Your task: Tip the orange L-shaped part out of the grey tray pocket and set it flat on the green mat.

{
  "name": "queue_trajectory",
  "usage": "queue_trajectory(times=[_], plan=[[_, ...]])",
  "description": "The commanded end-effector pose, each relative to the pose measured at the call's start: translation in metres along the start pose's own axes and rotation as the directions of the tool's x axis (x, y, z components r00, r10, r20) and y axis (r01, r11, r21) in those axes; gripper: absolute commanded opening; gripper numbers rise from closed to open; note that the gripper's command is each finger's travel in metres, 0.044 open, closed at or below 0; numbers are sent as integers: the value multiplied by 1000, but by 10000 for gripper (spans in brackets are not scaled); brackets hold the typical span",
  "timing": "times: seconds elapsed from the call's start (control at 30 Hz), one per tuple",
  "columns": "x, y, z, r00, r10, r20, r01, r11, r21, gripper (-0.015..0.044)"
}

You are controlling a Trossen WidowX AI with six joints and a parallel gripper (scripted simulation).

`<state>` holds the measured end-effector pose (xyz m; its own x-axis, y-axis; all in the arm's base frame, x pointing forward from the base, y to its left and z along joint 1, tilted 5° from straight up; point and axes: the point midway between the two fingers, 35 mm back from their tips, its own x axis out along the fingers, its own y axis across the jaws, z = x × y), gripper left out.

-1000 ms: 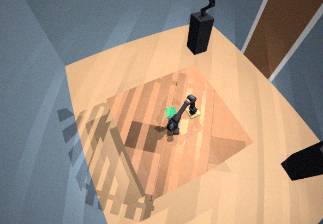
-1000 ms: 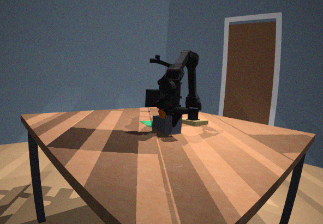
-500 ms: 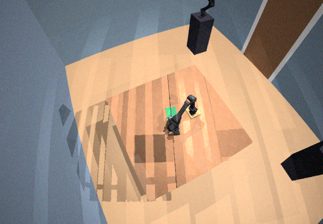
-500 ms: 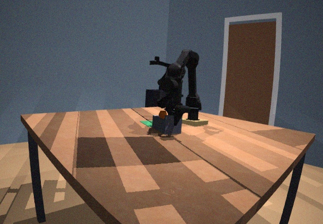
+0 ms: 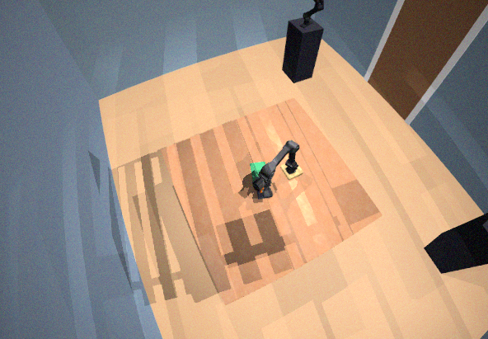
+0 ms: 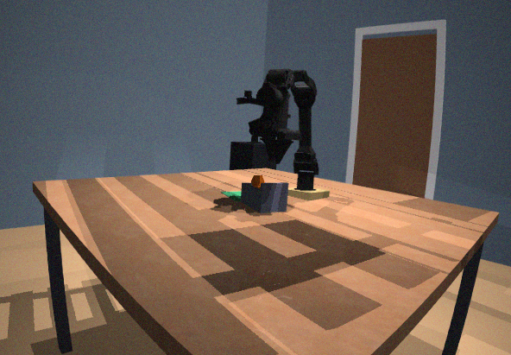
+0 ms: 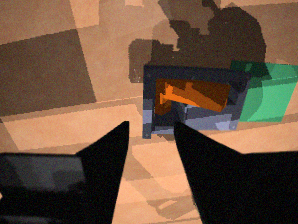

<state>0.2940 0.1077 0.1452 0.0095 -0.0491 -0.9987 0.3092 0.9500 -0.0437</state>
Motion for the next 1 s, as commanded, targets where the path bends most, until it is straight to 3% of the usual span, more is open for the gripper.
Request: queue_trajectory(times=[0.0, 0.73, 0.87, 0.97], plan=[[2, 0, 0, 1000, -3, -3, 3, 1000, 0, 180], [2, 0, 0, 1000, -3, -3, 3, 1000, 0, 180], [2, -6, 2, 1000, -5, -4, 4, 991, -133, 280], [2, -17, 4, 1000, -8, -6, 5, 938, -346, 280]])
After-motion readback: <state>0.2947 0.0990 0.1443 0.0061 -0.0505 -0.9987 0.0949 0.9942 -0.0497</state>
